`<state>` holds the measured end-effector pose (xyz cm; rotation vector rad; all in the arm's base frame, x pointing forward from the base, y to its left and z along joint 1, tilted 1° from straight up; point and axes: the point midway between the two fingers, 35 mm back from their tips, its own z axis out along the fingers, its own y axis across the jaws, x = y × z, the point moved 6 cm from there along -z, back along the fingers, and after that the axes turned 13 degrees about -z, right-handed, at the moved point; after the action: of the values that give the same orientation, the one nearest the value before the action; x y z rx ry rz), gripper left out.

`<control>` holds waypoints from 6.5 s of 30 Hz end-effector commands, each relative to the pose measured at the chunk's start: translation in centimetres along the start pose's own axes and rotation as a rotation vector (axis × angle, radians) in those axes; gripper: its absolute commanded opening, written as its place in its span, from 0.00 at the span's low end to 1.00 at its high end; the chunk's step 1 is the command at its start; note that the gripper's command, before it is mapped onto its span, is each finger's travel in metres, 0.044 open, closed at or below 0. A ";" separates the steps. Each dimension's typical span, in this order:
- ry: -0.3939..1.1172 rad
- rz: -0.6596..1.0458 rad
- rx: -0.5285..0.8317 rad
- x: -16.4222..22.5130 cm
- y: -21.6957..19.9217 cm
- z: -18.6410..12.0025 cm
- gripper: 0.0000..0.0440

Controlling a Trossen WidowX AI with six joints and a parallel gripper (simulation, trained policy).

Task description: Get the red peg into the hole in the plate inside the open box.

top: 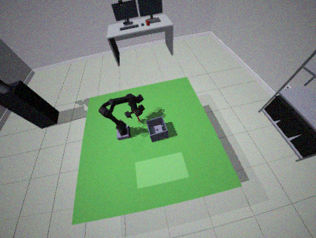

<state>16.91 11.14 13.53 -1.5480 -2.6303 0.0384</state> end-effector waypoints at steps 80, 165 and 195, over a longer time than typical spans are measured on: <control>-0.173 0.050 -0.341 -10.9 0.0 -11.1 0.00; -0.039 0.019 -0.223 -25.3 1.5 -2.0 0.38; 0.004 -0.012 -0.545 -28.2 0.9 -11.2 0.59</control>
<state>32.09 -13.06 21.99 -1.6666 -2.7683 -0.6977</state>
